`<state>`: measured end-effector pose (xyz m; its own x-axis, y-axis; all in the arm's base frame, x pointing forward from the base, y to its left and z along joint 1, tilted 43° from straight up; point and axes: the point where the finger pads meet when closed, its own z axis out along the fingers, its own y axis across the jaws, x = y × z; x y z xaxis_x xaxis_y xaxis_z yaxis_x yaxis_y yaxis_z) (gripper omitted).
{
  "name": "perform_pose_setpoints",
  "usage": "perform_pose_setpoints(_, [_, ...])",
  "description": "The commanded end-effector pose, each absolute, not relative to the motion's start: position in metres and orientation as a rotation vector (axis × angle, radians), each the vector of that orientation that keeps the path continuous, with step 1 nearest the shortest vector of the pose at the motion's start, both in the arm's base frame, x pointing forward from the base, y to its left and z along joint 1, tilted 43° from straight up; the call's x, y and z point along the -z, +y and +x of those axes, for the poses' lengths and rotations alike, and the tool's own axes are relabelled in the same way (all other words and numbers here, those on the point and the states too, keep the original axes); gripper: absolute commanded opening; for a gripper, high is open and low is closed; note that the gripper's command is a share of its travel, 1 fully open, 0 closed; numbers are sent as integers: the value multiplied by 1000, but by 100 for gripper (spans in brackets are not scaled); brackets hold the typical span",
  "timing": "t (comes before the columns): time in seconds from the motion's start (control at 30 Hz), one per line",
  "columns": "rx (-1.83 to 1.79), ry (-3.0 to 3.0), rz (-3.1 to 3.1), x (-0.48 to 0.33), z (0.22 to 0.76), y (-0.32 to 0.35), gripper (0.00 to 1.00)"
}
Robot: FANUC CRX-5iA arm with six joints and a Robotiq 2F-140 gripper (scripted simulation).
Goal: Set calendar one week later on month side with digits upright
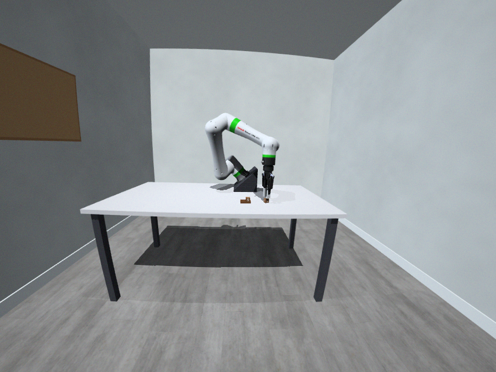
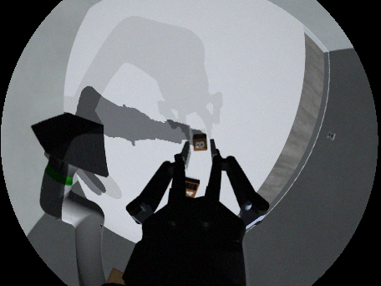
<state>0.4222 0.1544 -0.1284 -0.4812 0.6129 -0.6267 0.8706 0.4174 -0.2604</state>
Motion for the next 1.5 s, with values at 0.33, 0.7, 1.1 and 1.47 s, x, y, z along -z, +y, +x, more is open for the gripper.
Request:
perform_pose_setpoints(0.33, [791, 2239, 1261, 128, 422, 155, 28])
perform_pose_setpoints(0.7, [791, 2239, 1261, 131, 423, 152, 28])
perform_pose_setpoints(1.1, [791, 2239, 1261, 143, 424, 142, 28])
perform_pose_setpoints(1.47, [791, 2239, 1261, 149, 425, 136, 28])
